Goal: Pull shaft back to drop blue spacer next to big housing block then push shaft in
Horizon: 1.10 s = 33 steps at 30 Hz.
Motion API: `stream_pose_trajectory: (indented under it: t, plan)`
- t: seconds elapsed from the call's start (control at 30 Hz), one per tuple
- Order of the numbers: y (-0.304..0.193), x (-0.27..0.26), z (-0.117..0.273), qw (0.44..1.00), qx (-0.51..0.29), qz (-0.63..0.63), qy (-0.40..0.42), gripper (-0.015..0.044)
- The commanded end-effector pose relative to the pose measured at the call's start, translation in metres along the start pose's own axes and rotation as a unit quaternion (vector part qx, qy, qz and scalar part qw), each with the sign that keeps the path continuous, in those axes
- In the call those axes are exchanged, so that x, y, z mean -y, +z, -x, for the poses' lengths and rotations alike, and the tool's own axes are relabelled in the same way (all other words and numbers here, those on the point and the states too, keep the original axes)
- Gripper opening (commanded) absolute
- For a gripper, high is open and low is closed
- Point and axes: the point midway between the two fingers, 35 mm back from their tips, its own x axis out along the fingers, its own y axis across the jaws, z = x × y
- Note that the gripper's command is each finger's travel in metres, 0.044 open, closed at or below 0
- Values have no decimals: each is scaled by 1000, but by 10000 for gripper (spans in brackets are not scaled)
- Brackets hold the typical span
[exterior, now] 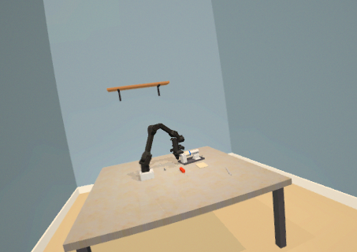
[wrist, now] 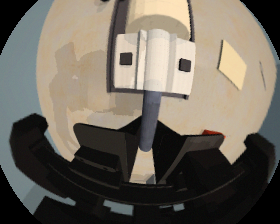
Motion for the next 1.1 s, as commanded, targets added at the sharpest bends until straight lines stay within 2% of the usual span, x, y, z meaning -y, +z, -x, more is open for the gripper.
stream_pose_trajectory:
  t: [0.0, 1.07]
  plan:
    - [-1, 0, 0, 1000, -1, -1, 1, 0]
    - [-5, 0, 0, 1000, -1, -1, 1, 0]
